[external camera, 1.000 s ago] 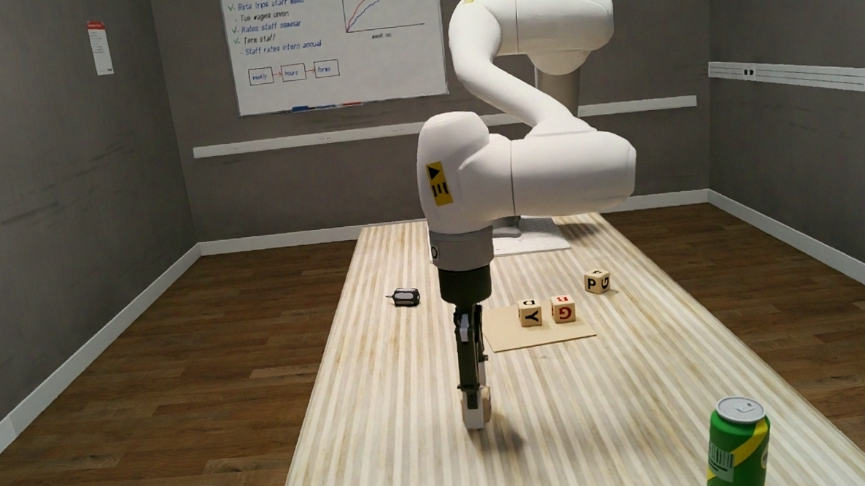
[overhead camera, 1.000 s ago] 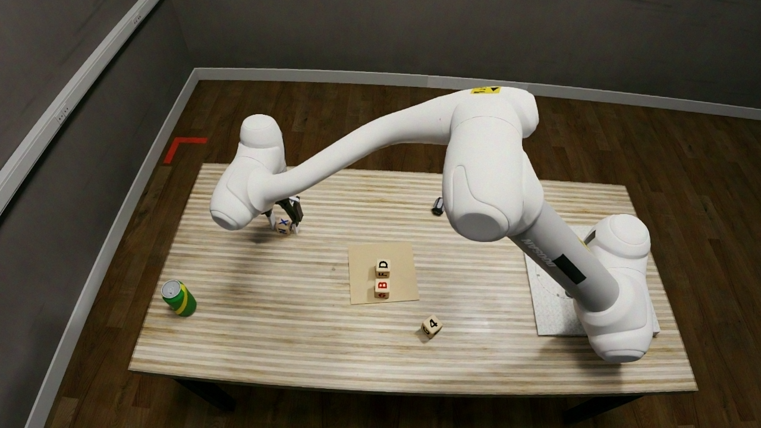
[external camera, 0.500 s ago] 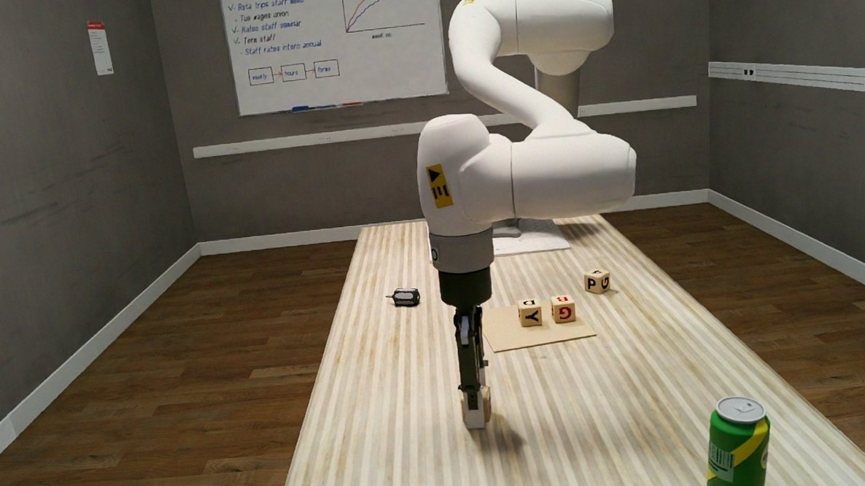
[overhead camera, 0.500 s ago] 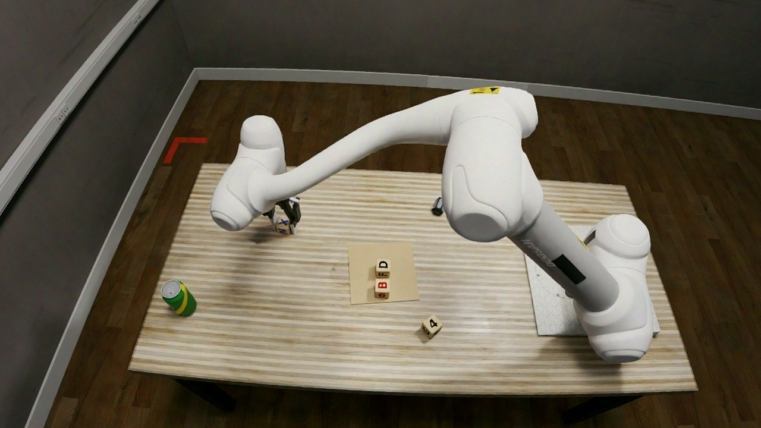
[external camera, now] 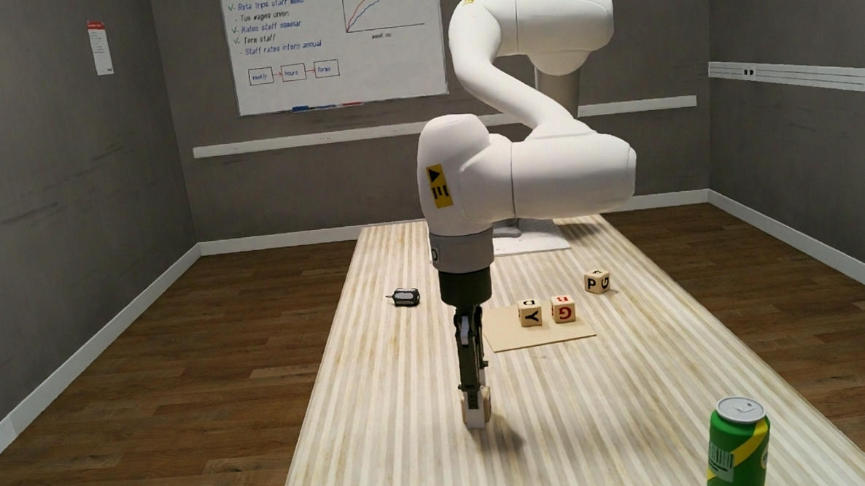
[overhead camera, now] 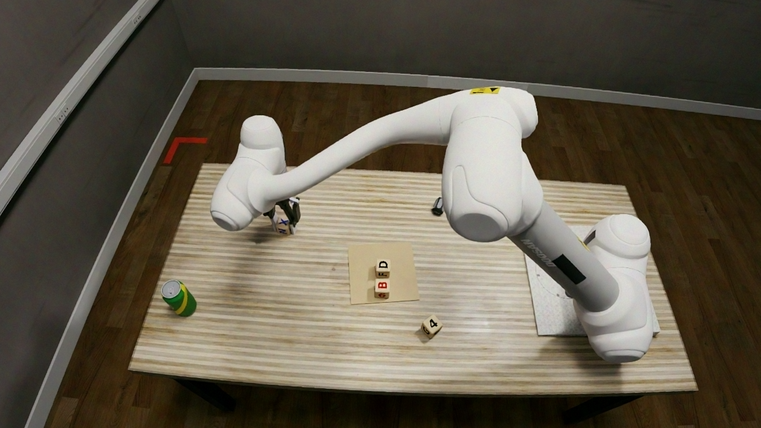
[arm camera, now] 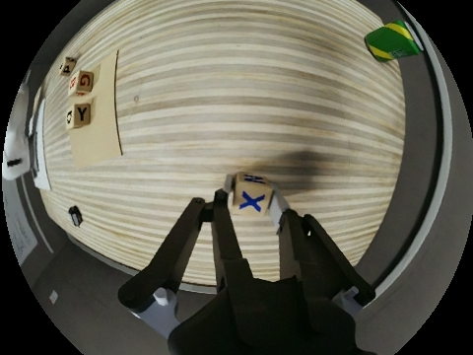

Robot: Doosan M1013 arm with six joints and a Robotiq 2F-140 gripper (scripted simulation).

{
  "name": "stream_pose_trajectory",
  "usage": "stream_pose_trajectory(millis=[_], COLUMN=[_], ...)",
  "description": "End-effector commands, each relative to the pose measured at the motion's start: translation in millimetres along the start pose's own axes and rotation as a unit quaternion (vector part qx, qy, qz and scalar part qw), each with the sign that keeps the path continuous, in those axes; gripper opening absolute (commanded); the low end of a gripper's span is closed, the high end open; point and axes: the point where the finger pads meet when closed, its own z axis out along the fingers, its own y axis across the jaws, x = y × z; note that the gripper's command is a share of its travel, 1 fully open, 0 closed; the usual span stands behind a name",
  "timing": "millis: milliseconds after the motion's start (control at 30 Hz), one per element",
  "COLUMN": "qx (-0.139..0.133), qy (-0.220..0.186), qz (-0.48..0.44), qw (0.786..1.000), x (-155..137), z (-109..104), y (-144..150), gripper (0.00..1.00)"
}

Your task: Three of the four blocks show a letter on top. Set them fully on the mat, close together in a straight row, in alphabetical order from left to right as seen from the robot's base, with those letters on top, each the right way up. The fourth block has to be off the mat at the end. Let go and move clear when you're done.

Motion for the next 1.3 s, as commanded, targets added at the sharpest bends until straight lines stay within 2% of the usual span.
stream_pose_trajectory(millis=[0, 1133, 1267], qx=[-0.001, -0.001, -0.001], qy=[0.0, 0.0, 0.0], qz=[0.0, 0.0, 0.0], qw=[1.0, 1.0, 1.0], x=[0.2, 0.2, 0.1], z=[-1.6, -1.7, -8.3], y=[0.6, 0.6, 0.5], gripper=[0.31, 0.31, 0.31])
